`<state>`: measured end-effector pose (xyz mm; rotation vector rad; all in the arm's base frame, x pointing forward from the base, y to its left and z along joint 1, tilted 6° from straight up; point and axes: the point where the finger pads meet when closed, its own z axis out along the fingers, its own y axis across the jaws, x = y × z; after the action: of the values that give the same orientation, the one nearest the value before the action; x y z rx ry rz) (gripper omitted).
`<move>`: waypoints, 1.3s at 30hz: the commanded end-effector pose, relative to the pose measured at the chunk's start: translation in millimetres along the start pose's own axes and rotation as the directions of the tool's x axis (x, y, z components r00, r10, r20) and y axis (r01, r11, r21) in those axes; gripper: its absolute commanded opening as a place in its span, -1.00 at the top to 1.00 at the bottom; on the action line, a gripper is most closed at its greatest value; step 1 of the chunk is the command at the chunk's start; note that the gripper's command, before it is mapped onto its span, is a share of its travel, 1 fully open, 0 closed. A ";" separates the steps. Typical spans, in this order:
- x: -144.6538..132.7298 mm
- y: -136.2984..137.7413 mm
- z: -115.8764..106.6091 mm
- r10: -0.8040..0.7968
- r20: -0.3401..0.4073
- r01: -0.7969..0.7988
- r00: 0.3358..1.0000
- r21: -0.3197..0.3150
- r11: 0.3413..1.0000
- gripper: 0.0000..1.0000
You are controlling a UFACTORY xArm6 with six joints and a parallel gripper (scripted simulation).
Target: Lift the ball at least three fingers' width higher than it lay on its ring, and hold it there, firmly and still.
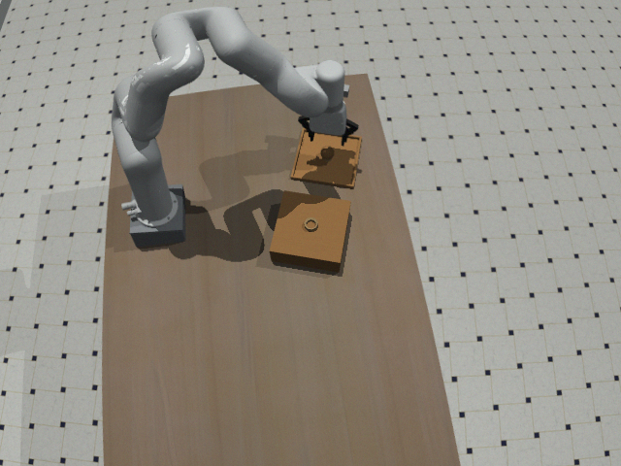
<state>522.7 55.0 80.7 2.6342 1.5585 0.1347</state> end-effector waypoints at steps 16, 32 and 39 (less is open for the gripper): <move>0.7 1.5 71.5 0.000 -0.001 0.000 1.000 0.001 1.000 1.00; 0.3 0.5 32.1 0.000 -0.002 0.000 1.000 0.001 1.000 1.00; 0.1 0.4 -7.0 0.000 -0.002 0.000 1.000 0.001 1.000 1.00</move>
<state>525.2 55.3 80.6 2.6331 1.5591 0.1424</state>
